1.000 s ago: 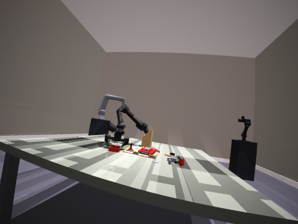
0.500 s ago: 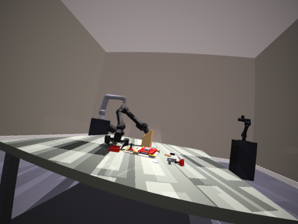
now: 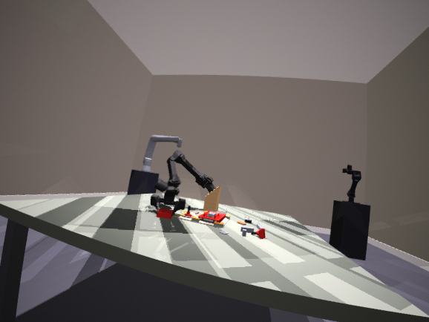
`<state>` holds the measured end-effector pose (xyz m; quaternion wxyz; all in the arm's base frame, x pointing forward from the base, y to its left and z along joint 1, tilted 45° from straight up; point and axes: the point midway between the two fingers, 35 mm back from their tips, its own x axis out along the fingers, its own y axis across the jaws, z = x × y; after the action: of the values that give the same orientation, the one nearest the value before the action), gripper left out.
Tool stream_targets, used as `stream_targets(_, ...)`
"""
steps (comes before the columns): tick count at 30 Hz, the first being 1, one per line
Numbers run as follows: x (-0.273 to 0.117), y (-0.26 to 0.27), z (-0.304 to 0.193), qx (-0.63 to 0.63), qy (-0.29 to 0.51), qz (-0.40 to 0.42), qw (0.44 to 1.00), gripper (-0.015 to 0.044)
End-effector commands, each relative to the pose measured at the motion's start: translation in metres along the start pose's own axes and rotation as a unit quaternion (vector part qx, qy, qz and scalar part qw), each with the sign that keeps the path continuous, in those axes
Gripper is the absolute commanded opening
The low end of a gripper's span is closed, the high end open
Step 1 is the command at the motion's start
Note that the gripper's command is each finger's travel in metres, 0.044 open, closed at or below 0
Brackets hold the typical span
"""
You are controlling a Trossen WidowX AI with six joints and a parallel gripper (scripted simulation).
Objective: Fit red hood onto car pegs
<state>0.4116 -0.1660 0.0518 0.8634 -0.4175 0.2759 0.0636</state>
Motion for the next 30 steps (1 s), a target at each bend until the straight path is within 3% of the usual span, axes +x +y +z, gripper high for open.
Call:
stream_targets(1, 0.000, 0.000, 0.000, 0.000, 0.001, 0.000, 1.000, 0.0301)
stream_targets(2, 0.000, 0.000, 0.000, 0.000, 0.001, 0.000, 1.000, 0.0295)
stream_targets(13, -0.020, -0.002, 0.039, 0.001, 0.000, 0.000, 1.000, 0.0006)
stream_targets(24, -0.035, -0.001, 0.063, 0.013, -0.001, 0.000, 1.000, 0.0000)
stream_targets(30, -0.034, -0.002, 0.063, 0.088, -0.001, 0.000, 0.996, 0.0000)
